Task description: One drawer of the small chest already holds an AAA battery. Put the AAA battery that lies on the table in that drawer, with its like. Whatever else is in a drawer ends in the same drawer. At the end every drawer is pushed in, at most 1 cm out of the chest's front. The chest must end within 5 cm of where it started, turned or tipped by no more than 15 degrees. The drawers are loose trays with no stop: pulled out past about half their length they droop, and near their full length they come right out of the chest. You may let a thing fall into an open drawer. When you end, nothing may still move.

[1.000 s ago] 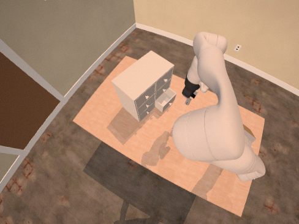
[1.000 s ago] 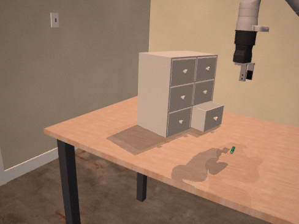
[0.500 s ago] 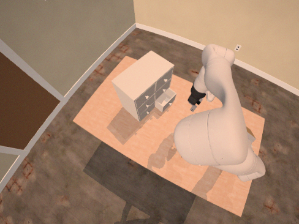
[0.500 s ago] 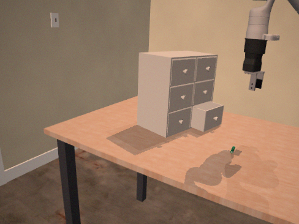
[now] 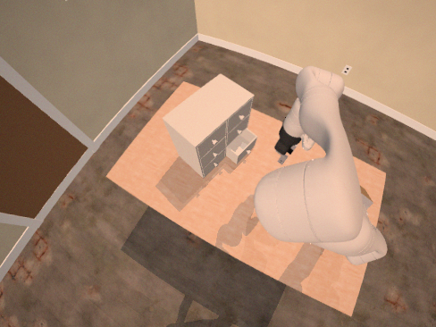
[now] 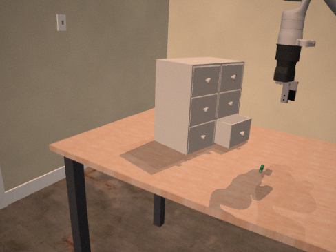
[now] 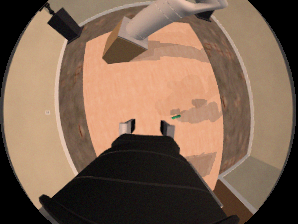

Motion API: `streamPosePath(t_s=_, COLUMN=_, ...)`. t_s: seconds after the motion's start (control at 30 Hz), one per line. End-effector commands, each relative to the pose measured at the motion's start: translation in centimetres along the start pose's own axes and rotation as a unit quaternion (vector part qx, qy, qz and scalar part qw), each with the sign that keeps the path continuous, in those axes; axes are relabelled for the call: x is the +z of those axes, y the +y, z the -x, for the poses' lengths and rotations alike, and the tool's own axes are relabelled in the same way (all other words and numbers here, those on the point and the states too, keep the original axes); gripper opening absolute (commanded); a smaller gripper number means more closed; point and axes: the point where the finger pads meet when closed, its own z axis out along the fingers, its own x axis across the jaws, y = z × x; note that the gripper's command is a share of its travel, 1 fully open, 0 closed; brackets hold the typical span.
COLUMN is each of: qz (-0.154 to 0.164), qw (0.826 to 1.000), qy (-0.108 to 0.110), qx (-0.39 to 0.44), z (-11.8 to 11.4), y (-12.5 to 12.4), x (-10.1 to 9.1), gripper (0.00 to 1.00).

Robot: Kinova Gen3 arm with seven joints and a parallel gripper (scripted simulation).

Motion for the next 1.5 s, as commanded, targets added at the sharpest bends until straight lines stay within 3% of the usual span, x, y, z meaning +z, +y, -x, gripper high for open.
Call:
streamPosePath(t_s=0.0, qz=0.002, qw=1.0, qy=0.0, qx=0.0, z=0.0, y=0.0, x=0.0, gripper=1.0)
streamPosePath(t_s=0.33, qz=0.014, qw=1.0, qy=0.0, qx=0.0, z=0.0, y=0.2, x=0.3, gripper=1.0)
streamPosePath(t_s=0.8, qz=0.054, qw=0.999, qy=0.0, qx=0.0, z=0.0, y=1.0, x=1.3, gripper=1.0)
streamPosePath(t_s=1.47, qz=0.146, qw=0.989, qy=0.0, qx=0.0, z=0.0, y=2.6, x=3.7, gripper=1.0)
